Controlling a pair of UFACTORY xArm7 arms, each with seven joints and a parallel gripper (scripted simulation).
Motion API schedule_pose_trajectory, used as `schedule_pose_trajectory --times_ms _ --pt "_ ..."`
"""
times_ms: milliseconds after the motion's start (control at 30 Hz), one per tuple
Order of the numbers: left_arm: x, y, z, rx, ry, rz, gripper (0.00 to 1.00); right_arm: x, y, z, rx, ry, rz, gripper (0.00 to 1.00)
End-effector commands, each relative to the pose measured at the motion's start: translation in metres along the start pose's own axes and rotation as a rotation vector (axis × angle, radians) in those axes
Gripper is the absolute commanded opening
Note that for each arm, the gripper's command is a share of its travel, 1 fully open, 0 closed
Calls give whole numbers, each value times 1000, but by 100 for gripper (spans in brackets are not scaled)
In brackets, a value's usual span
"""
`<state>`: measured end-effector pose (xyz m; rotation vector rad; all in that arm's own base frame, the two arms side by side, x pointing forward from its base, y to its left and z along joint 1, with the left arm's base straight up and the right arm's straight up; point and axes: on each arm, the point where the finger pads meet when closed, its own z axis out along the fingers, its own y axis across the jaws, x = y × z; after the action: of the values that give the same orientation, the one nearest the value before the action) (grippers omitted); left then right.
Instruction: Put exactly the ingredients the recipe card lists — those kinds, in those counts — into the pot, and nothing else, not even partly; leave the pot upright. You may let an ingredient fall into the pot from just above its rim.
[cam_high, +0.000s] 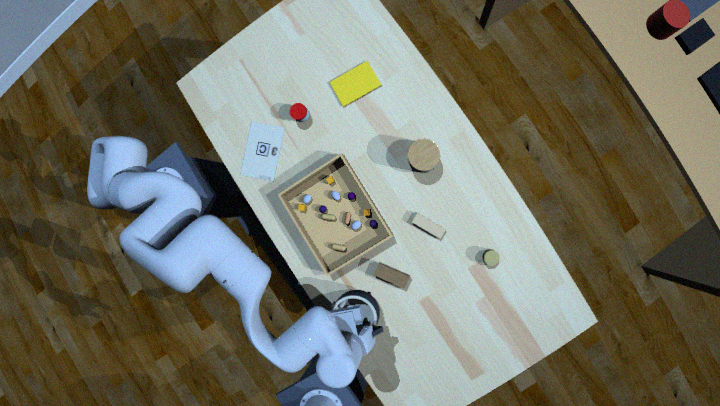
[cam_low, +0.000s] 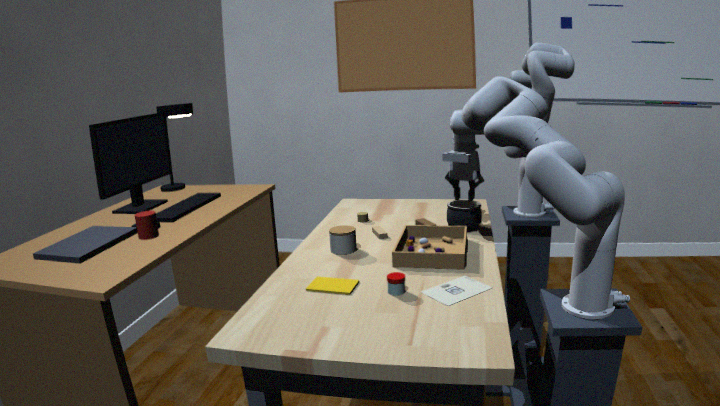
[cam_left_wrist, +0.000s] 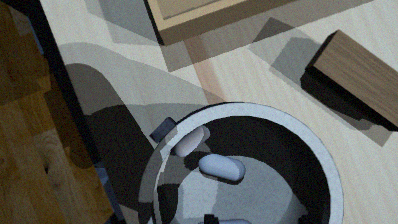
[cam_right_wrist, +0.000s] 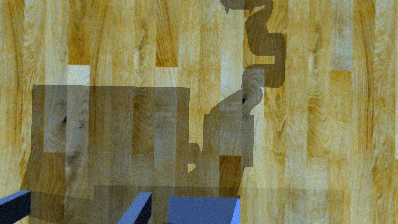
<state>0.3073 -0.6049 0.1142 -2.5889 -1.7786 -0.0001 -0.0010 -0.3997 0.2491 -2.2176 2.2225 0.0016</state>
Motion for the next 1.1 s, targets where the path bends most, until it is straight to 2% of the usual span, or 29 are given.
schedule_pose_trajectory --times_ms 0,900,1067 --pt "0 0 -2 -2 -2 0 49 1 0 -1 0 2 0 100" --pt "0 0 -4 -2 -2 0 49 1 0 -1 0 2 0 100" --pt "0 0 -28 -2 -2 0 49 1 0 -1 0 2 0 100"
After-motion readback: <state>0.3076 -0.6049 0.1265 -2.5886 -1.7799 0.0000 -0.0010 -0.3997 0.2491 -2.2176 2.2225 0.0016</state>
